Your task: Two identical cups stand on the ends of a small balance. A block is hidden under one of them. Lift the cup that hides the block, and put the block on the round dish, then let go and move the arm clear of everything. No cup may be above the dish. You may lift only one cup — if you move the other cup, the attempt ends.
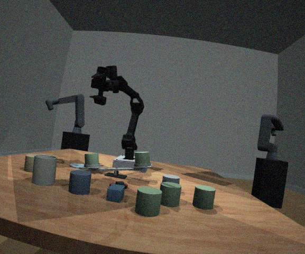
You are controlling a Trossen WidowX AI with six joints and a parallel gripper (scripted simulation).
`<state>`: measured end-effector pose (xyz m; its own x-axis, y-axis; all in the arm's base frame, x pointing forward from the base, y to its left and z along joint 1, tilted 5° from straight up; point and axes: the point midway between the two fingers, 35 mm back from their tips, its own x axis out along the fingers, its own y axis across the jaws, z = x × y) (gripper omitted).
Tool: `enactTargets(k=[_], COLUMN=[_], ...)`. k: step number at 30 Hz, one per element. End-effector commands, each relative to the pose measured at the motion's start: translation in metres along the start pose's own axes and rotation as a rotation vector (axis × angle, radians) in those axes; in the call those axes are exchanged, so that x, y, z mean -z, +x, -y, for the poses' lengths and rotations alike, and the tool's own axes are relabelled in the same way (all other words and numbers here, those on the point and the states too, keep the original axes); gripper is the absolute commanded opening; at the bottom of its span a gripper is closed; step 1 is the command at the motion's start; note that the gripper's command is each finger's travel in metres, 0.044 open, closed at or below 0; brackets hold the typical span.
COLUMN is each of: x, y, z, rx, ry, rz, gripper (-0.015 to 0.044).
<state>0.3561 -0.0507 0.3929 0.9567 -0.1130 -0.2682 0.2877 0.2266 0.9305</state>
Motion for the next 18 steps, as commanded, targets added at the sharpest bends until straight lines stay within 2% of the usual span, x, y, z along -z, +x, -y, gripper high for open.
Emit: enactTargets(k=[1, 18], x=[0.026, 0.094], y=[-0.013, -0.071], z=[0.017, 0.077], rx=[0.046, 0.144], ry=[-0.111, -0.560], rz=[-0.051, -0.232], gripper=[0.0440, 0.0440])
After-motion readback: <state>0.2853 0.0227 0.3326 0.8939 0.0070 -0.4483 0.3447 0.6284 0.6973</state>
